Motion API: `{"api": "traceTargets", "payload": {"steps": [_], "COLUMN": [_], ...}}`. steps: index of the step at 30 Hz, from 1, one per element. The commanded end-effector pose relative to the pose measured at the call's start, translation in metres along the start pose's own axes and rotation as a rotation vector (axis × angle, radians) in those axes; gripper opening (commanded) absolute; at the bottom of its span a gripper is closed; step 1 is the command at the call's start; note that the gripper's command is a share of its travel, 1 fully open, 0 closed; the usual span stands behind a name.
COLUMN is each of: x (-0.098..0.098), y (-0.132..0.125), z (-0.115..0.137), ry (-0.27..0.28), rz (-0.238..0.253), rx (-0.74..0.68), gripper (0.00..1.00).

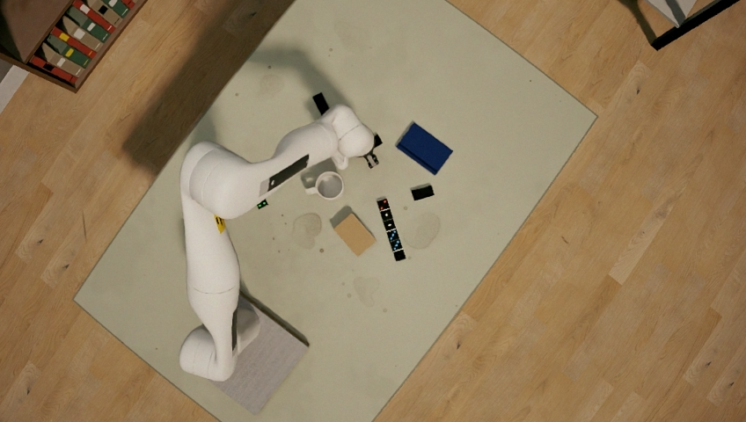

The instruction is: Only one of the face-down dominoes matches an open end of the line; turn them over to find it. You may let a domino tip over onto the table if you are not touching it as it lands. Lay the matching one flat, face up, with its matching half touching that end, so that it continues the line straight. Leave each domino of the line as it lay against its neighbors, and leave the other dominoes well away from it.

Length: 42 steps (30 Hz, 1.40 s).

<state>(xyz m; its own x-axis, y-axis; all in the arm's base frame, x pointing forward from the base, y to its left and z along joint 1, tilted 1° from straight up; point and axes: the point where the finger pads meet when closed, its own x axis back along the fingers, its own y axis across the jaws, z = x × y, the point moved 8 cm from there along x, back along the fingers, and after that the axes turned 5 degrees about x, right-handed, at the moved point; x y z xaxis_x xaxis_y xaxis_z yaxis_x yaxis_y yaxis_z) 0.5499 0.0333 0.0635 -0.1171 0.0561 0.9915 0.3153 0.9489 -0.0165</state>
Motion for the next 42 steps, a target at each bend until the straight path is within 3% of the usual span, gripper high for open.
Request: {"api": "traceTargets", "payload": {"steps": [1, 8, 21, 31, 42], "x": [0.003, 0.018, 0.091, 0.117, 0.120], "y": [0.000, 0.000, -0.001, -0.001, 0.007], "z": [-0.001, -0.003, -0.013, -0.017, -0.011], "ry": [-0.002, -0.002, -0.002, -0.002, -0.001], "rz": [-0.001, -0.001, -0.001, -0.001, -0.001], "rx": [0.000, 0.000, 0.000, 0.000, 0.000], "gripper": [0.31, 0.31, 0.31, 0.31, 0.31]}}
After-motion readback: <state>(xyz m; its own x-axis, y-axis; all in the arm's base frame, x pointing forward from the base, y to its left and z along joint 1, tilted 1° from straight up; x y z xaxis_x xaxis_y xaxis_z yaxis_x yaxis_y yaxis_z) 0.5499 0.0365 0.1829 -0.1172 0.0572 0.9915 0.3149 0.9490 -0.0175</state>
